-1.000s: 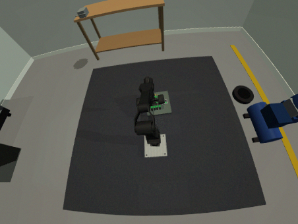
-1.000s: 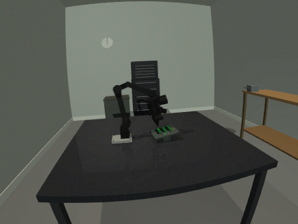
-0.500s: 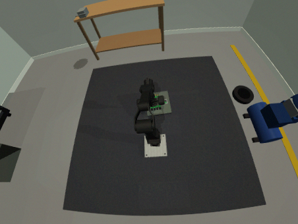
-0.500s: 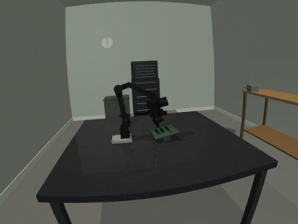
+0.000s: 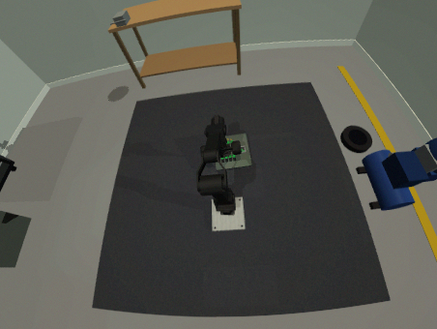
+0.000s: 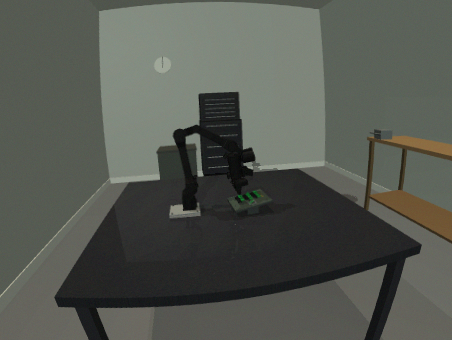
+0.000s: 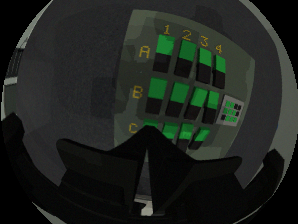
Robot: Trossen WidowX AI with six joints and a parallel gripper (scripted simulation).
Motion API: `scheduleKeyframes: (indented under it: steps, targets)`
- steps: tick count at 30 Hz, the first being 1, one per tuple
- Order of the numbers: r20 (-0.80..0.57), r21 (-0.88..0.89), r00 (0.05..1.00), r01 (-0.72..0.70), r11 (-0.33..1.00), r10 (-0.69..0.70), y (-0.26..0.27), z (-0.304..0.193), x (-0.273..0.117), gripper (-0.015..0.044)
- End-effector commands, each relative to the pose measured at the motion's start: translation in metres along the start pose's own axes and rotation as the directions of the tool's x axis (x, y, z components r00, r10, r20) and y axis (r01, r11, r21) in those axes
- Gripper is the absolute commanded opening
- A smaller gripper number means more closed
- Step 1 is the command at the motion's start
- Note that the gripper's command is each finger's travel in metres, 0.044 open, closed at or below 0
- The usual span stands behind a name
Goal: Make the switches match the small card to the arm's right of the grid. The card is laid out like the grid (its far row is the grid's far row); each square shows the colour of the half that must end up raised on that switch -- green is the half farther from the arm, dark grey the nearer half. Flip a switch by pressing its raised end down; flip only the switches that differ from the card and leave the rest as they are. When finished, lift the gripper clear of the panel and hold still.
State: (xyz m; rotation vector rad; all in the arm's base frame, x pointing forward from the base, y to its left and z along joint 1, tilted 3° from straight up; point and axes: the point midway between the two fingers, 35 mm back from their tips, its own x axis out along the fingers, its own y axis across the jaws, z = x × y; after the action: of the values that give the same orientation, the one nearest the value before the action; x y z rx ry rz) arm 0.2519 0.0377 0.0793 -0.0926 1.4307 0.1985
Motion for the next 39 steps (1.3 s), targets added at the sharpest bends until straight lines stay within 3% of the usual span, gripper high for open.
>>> scheduleKeyframes:
  steps: [1, 39]
  targets:
    - [-0.005, 0.004, 1.000, 0.003, 1.000, -0.003, -0.0005, -0.0004, 0.0014, 0.0000]
    - [-0.005, 0.004, 1.000, 0.003, 1.000, -0.003, -0.0005, -0.0003, 0.0047, 0.0000]
